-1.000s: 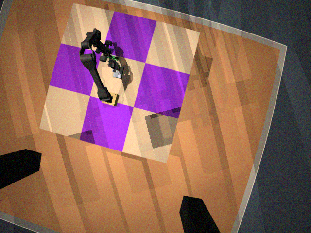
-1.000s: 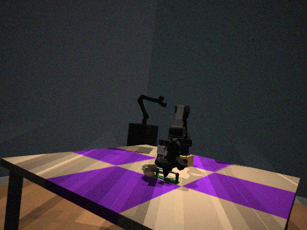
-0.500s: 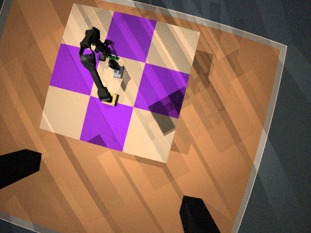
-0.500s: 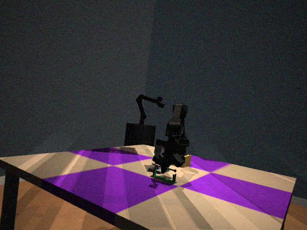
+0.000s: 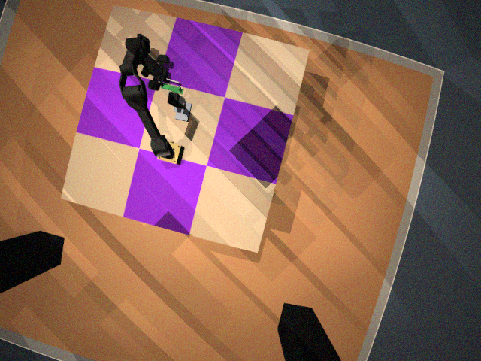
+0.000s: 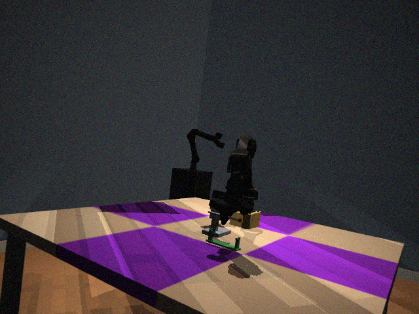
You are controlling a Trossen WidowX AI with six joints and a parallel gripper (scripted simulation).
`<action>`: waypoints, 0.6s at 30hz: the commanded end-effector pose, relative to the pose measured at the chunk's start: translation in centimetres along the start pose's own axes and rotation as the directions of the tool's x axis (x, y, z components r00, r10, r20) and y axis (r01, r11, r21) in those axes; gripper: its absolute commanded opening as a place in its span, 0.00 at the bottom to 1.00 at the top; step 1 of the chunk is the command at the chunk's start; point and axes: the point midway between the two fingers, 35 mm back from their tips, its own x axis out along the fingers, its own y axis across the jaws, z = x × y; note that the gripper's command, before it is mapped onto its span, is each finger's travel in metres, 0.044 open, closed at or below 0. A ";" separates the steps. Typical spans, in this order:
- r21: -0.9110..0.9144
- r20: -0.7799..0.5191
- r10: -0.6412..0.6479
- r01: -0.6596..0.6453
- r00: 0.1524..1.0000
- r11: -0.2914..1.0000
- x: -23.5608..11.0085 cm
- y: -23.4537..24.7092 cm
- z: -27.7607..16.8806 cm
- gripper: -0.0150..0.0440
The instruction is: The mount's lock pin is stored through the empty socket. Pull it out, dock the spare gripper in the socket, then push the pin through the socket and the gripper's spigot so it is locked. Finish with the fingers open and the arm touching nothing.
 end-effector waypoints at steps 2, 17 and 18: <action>-0.001 -0.001 0.002 -0.002 1.000 1.000 0.1 0.0 0.0 0.25; -0.033 0.005 -0.007 0.007 1.000 0.999 -0.7 2.0 0.3 0.25; -0.035 0.005 -0.007 0.007 1.000 0.999 -0.8 2.3 0.4 0.25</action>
